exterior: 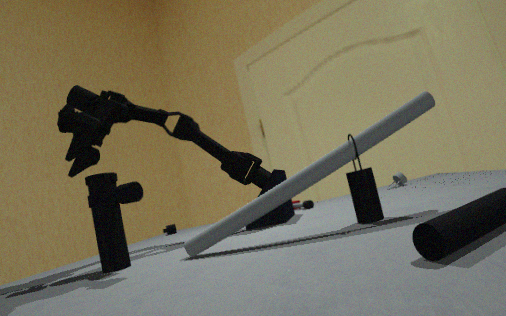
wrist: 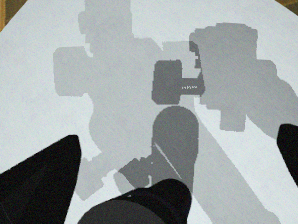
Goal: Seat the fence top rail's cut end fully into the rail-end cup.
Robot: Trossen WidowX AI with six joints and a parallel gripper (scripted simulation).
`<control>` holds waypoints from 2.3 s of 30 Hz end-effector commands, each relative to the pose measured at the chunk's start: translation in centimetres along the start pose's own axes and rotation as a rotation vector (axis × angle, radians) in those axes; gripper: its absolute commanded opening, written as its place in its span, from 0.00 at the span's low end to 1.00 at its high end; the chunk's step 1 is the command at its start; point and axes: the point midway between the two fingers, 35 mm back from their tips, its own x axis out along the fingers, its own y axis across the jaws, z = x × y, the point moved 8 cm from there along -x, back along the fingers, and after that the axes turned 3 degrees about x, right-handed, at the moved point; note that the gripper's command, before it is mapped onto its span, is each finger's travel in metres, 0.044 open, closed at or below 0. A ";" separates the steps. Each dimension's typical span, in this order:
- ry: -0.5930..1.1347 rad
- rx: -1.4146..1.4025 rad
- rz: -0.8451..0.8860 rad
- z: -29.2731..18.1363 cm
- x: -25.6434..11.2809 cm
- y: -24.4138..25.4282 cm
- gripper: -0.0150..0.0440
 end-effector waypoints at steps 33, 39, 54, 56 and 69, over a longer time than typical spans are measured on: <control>0.164 -1.150 0.209 -17.6 -7.8 16.0 1.00; 0.121 -1.555 0.245 -14.9 -5.8 13.5 1.00; 0.046 -2.141 0.250 -11.5 -3.5 9.1 1.00; 0.046 -2.141 0.250 -11.5 -3.5 9.1 1.00; 0.046 -2.140 0.249 -13.0 -1.3 8.4 1.00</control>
